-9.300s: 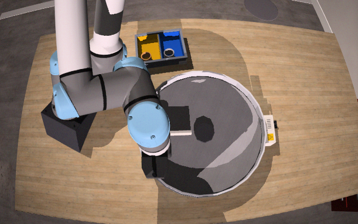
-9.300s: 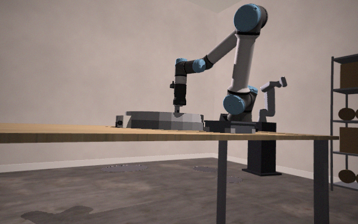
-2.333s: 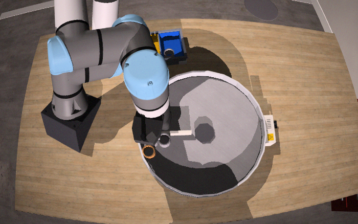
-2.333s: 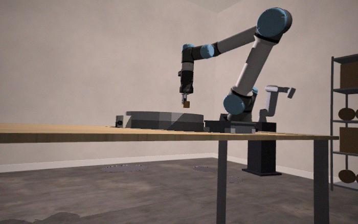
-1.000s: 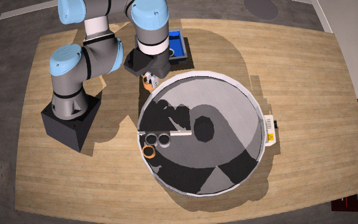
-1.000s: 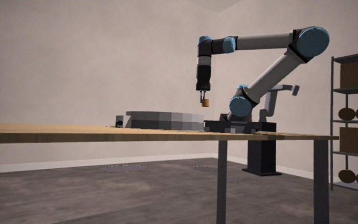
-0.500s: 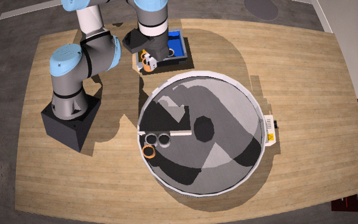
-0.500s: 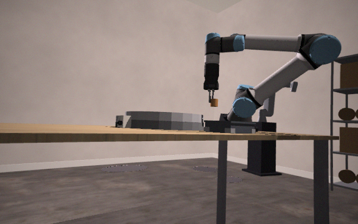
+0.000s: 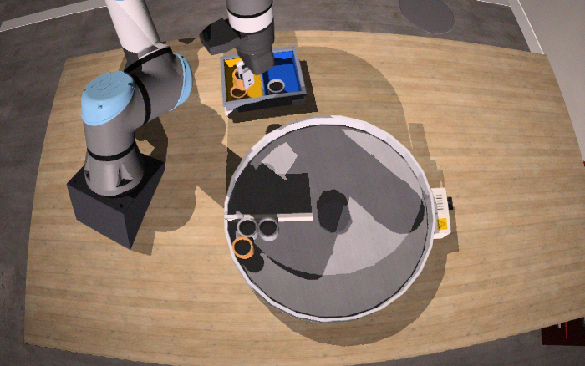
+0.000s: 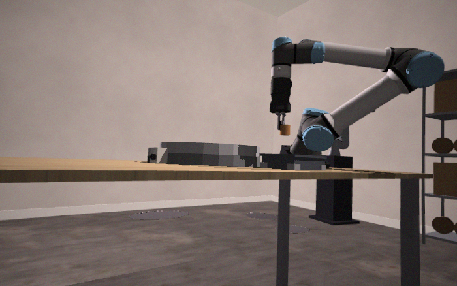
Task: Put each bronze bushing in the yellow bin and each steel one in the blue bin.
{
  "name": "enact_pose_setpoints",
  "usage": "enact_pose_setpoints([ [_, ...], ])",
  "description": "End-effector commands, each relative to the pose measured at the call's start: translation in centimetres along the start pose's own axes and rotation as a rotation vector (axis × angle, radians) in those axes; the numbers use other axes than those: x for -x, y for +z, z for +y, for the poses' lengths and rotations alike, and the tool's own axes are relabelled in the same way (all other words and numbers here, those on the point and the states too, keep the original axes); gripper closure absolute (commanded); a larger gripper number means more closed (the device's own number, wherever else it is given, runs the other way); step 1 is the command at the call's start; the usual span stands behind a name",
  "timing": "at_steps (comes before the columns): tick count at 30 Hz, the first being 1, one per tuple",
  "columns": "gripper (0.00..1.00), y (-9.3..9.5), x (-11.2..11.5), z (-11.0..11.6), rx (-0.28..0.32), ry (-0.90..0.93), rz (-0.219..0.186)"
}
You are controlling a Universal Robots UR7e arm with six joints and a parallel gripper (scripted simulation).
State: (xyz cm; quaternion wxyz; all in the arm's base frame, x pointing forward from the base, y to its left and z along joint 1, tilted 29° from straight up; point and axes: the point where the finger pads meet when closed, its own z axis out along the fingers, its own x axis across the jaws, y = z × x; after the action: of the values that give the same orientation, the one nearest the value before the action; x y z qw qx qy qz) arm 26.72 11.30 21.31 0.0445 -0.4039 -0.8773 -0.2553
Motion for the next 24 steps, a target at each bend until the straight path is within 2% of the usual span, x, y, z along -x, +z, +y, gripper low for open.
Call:
enact_pose_setpoints([
  [1, 1.00, -0.2, -2.5, 1.6, -0.016, 0.097, -0.015],
  [3, 1.00, -0.2, -4.1, 2.6, -0.015, 0.152, -0.015],
  [7, 1.00, -0.2, -5.2, 3.2, -0.015, 0.189, -0.016],
  [8, 1.00, -0.2, -6.1, 3.7, -0.015, 0.216, -0.015],
  [24, 1.00, -0.1, -6.1, 3.6, -0.010, 0.212, -0.010],
])
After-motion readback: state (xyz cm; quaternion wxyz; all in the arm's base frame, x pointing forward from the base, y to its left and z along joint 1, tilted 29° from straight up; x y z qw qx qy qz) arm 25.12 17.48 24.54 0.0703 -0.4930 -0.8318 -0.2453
